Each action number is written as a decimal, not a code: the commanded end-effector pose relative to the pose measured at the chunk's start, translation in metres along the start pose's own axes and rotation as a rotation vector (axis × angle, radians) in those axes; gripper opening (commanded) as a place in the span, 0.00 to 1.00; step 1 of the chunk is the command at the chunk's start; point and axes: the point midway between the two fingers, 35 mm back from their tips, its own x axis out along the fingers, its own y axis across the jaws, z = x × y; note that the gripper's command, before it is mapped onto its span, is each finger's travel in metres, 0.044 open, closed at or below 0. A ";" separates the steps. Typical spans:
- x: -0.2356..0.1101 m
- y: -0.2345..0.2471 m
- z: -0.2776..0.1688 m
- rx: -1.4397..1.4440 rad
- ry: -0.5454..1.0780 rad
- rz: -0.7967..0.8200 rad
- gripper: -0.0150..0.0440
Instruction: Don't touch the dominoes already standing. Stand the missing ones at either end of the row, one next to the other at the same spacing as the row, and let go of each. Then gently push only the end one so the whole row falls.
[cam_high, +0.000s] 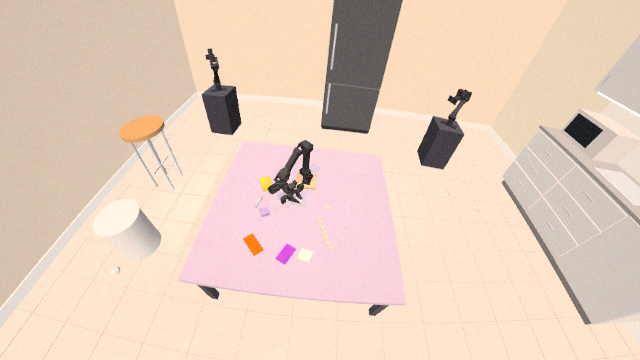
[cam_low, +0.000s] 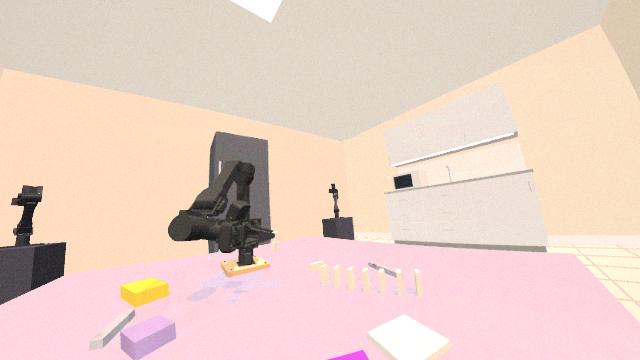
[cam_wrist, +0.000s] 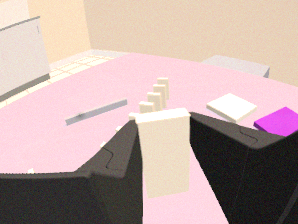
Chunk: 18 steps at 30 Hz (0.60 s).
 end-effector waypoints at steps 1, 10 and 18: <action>-0.008 0.004 0.002 -0.035 -0.086 -0.025 0.44; -0.010 0.005 0.003 -0.042 -0.101 -0.030 0.44; -0.010 0.005 0.003 -0.042 -0.101 -0.030 0.44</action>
